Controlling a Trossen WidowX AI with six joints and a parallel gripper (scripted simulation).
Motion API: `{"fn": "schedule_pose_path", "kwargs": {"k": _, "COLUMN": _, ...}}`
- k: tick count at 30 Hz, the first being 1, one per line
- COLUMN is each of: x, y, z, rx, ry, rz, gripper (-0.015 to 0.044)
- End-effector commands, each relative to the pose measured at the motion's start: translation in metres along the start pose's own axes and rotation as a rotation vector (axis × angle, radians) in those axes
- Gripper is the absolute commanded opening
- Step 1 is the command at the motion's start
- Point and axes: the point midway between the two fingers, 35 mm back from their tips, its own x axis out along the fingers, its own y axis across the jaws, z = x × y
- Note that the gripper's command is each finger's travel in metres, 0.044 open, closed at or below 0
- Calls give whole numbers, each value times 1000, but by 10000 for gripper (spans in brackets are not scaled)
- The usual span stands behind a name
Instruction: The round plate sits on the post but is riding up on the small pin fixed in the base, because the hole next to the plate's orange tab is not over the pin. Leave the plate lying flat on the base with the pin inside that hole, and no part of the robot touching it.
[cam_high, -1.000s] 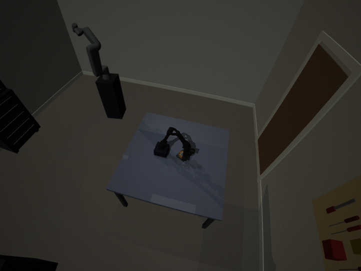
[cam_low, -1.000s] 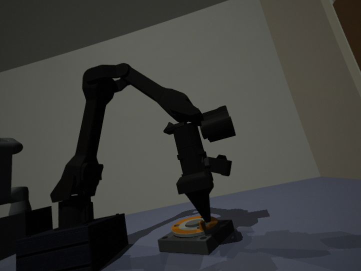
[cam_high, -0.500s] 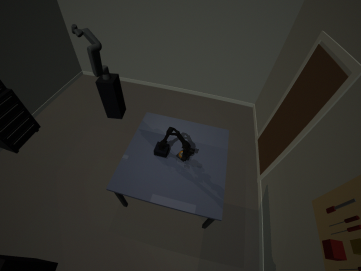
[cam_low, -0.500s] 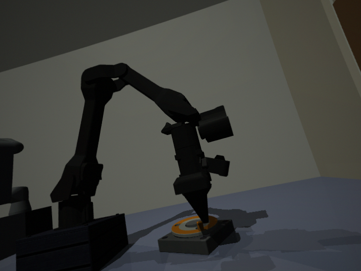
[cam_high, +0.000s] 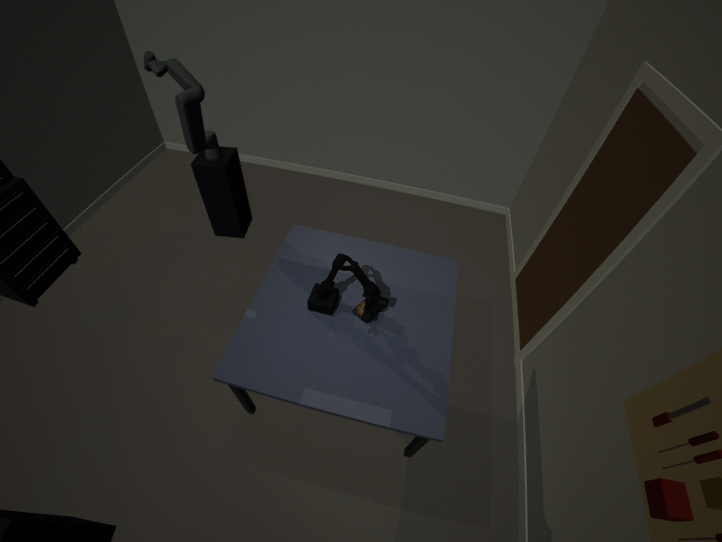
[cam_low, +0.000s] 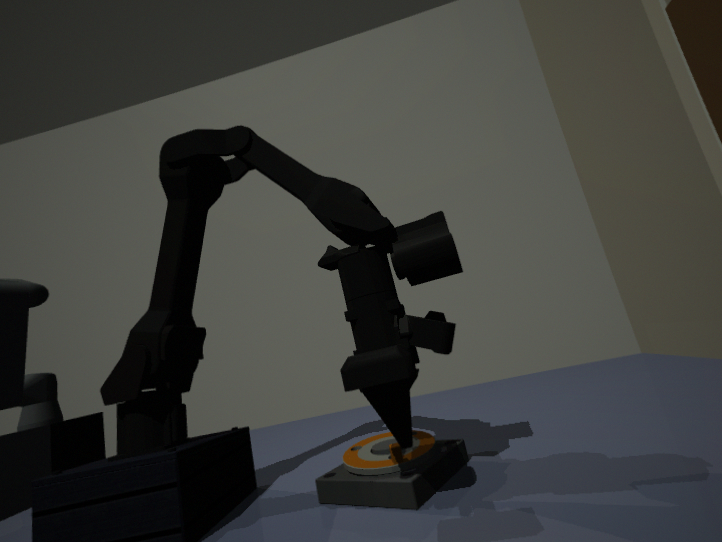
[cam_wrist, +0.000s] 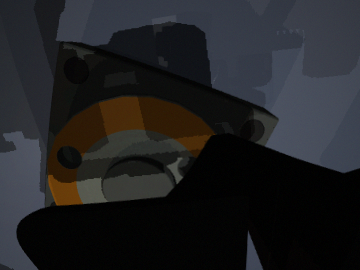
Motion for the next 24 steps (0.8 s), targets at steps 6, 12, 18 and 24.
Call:
{"fn": "schedule_pose_path", "kwargs": {"k": 6, "x": 3, "y": -3, "z": -9, "rx": 2, "ry": 18, "rz": -4, "gripper": 0}}
{"fn": "schedule_pose_path", "kwargs": {"k": 12, "x": 3, "y": -4, "z": -10, "rx": 2, "ry": 18, "rz": -4, "gripper": 0}}
{"fn": "schedule_pose_path", "kwargs": {"k": 18, "x": 3, "y": -4, "z": -11, "rx": 2, "ry": 18, "rz": -4, "gripper": 0}}
{"fn": "schedule_pose_path", "kwargs": {"k": 24, "x": 3, "y": -5, "z": -13, "rx": 2, "ry": 18, "rz": -4, "gripper": 0}}
